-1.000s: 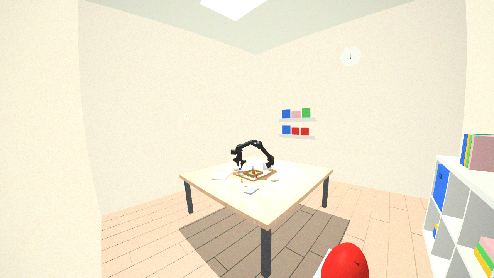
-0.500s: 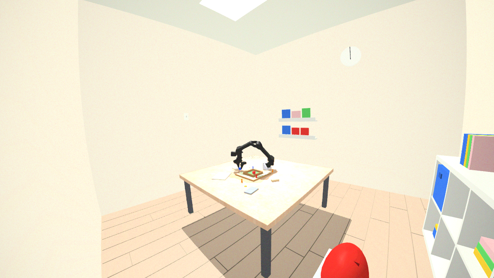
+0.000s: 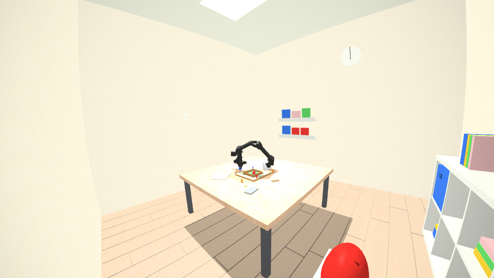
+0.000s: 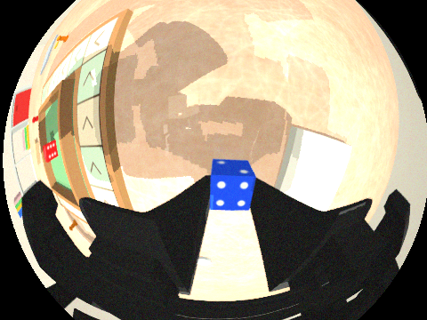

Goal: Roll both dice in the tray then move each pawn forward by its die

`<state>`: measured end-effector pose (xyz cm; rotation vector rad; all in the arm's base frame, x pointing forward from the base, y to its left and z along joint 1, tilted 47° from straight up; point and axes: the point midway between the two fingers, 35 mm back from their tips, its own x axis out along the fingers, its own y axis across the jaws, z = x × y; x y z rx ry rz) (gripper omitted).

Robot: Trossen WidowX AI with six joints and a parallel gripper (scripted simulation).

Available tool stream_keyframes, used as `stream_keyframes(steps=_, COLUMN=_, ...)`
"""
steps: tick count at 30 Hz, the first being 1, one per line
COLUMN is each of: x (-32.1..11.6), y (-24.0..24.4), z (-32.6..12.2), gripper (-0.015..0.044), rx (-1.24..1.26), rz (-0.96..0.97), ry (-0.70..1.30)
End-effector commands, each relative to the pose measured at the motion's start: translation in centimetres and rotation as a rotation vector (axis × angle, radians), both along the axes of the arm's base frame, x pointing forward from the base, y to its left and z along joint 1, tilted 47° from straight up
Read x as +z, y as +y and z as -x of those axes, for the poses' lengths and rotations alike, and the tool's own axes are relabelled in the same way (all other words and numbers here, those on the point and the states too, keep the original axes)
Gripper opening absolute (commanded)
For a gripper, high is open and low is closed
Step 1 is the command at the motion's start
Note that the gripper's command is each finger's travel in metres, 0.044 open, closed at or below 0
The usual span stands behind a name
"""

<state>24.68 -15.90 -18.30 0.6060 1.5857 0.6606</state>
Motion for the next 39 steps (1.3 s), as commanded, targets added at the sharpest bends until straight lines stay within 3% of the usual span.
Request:
stream_keyframes(steps=1, x=1.0, y=-1.6, z=-0.6, gripper=0.0, rx=-0.002, rz=0.014, ry=-0.012)
stream_keyframes(steps=20, x=8.6, y=-8.0, z=-1.2, gripper=0.0, rx=-0.002, rz=0.015, ry=-0.01)
stream_keyframes(steps=39, x=12.9, y=-3.1, z=-2.5, gripper=0.0, rx=-0.342, rz=0.069, ry=0.332)
